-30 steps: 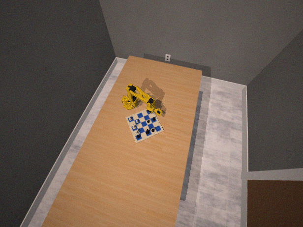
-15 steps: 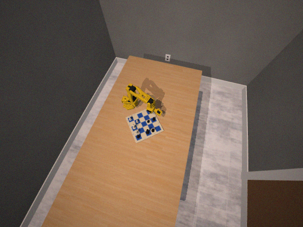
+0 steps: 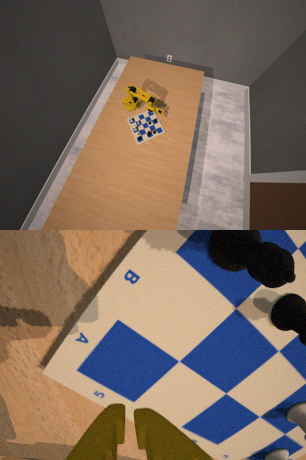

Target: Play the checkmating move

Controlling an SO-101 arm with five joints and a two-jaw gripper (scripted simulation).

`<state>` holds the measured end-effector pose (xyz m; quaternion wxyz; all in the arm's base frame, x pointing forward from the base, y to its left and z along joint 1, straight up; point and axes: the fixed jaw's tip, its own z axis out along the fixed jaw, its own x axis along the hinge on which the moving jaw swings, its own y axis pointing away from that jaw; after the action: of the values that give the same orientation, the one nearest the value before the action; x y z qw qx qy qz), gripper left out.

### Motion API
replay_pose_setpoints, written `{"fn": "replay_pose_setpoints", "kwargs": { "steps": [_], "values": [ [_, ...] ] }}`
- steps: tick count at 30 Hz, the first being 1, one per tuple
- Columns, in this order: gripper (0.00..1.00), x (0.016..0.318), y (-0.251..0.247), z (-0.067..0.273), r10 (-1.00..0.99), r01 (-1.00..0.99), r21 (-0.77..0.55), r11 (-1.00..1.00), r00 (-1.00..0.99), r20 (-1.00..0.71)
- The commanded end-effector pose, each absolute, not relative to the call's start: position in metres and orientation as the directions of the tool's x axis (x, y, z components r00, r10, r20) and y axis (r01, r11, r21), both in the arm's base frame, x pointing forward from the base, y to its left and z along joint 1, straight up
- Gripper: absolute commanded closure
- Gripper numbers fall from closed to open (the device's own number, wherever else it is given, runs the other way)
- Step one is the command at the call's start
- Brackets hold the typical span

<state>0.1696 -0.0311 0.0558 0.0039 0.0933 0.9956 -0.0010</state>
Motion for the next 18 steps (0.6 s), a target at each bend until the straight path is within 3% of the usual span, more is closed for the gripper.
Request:
{"fn": "replay_pose_setpoints", "kwargs": {
  "steps": [1,8,18],
  "values": [
    [1.0,0.171,-0.03,0.069,0.173,0.173,-0.001,0.985,-0.985,-0.022],
    [1.0,0.171,-0.03,0.091,0.173,0.173,-0.002,0.985,-0.984,-0.038],
    [1.0,0.171,-0.03,0.095,0.175,0.175,-0.002,0.985,-0.983,-0.048]
  ]
}}
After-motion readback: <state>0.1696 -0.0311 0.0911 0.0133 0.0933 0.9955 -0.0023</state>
